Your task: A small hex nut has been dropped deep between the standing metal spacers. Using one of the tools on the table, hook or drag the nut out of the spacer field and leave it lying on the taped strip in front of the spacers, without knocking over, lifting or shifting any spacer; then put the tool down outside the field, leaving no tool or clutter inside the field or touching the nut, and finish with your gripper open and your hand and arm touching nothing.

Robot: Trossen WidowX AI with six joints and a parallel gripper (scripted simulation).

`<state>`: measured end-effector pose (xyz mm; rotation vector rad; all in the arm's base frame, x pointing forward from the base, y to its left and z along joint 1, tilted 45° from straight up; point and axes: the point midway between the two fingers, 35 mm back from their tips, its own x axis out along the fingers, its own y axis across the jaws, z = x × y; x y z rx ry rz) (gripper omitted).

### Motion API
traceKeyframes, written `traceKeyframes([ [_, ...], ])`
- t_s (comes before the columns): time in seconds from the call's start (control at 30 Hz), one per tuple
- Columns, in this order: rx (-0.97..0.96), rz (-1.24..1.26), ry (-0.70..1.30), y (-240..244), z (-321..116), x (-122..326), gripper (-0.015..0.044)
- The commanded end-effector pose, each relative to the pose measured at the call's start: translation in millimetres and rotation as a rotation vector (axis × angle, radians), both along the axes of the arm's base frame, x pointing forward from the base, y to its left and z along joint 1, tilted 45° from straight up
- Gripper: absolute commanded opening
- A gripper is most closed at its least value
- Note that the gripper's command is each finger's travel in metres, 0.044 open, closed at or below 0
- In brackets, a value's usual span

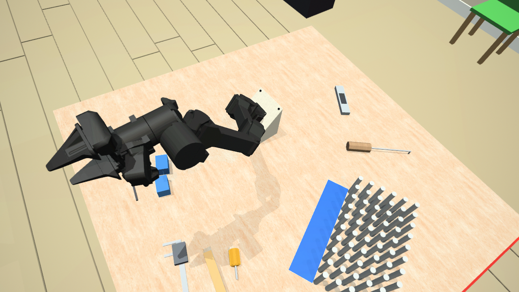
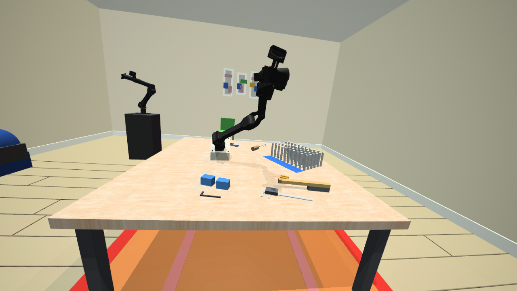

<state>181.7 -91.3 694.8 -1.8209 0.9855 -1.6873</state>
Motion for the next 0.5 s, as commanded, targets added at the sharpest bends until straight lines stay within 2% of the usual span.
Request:
traceKeyframes([
  [0.0,-0.002,0.006,-0.004,1,1,-1,0.0426],
  [0.03,-0.007,0.025,-0.016,4,2,-6,0.044],
  [0.23,-0.048,0.241,-0.16,27,14,-59,0.044],
  [0.47,-0.054,0.483,-0.348,19,15,-122,0.044],
])
